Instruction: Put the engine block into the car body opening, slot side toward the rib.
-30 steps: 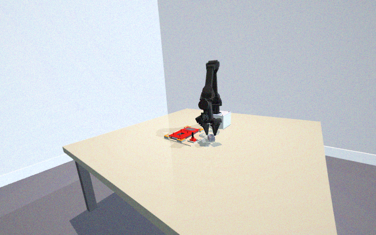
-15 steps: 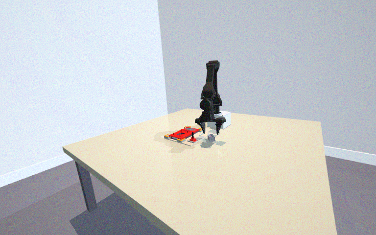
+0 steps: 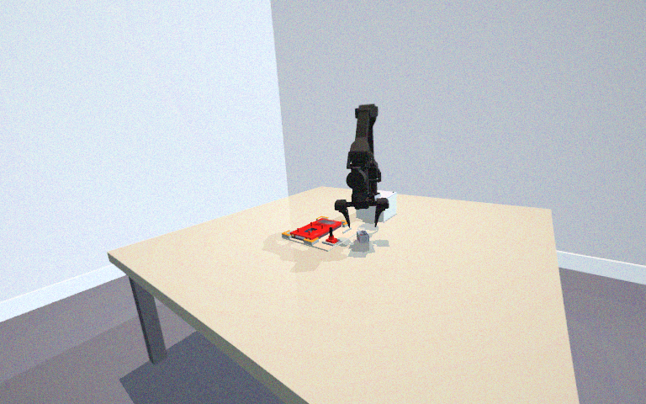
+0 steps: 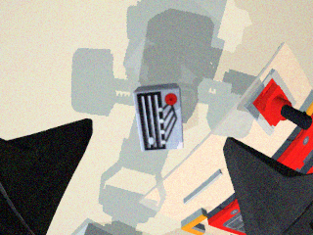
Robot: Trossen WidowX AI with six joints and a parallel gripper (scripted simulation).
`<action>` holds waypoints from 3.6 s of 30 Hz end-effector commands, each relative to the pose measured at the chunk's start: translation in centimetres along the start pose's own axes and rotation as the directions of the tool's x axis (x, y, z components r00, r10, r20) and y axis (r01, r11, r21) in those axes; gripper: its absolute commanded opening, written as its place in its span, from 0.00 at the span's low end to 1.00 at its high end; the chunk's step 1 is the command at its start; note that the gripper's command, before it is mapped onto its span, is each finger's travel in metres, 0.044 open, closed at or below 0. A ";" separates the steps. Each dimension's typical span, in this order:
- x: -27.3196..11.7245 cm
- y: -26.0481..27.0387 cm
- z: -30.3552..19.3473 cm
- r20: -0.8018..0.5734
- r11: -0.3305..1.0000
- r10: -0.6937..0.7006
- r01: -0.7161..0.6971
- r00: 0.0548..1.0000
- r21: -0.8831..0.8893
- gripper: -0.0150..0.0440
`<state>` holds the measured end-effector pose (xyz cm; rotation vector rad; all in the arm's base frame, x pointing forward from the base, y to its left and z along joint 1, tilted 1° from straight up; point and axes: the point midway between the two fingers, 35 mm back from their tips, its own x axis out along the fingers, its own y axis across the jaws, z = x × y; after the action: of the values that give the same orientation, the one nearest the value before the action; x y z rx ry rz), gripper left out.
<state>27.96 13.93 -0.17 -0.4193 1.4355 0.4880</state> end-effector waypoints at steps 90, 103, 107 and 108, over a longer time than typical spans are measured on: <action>-5.8 0.3 0.9 -0.046 0.969 -0.031 0.018 0.998 -0.246 0.25; -9.1 0.4 0.6 -0.047 0.970 -0.027 0.015 0.999 -0.243 0.25; -8.9 -0.1 0.7 -0.047 0.975 -0.028 0.017 0.998 -0.223 0.25; -8.8 -0.4 0.7 -0.047 0.977 -0.028 0.018 0.998 -0.214 0.25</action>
<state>27.74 13.79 8.65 -0.6377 1.4289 0.6356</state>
